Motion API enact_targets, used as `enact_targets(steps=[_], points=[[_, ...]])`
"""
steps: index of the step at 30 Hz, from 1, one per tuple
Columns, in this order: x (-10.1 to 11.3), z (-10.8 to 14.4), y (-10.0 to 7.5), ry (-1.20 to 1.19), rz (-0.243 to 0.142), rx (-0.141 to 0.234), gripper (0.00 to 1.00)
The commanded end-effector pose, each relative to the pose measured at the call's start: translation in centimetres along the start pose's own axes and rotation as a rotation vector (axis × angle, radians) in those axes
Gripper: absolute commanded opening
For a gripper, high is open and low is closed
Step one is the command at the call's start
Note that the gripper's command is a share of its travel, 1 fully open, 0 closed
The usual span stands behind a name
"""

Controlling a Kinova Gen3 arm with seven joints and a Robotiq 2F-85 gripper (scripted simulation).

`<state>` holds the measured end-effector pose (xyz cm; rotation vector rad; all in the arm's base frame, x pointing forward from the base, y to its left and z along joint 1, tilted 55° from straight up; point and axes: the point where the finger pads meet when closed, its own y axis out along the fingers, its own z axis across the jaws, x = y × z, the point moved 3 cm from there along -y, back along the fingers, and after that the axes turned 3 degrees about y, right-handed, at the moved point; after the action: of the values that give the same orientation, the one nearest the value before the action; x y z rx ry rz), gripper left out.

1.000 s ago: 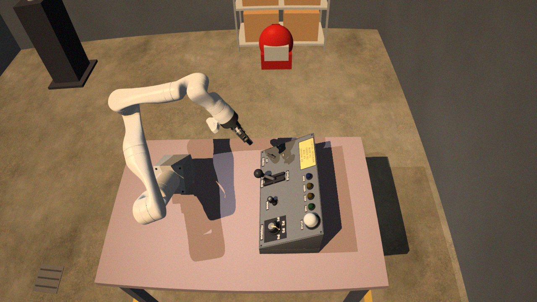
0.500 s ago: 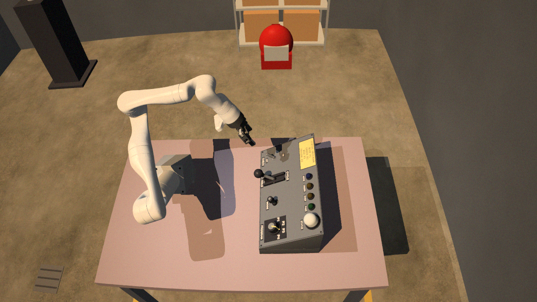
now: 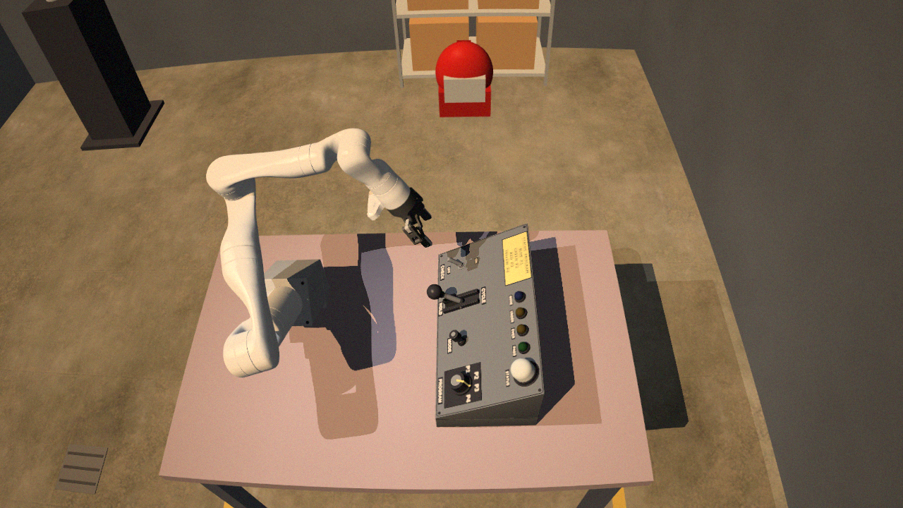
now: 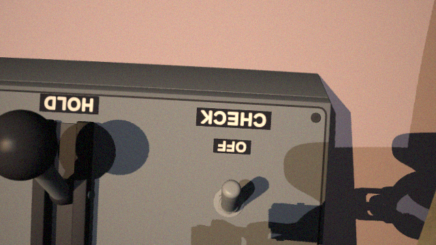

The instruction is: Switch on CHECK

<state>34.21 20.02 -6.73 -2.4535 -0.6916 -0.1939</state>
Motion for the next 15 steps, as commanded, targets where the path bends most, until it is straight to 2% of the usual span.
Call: enact_targets(steps=[1, 15], points=[[0.0, 0.3, 0.33, 0.026, 0.0, 0.002, 1.0], [-0.06, 0.58, 0.77, 0.052, 0.001, 0.003, 1.0]])
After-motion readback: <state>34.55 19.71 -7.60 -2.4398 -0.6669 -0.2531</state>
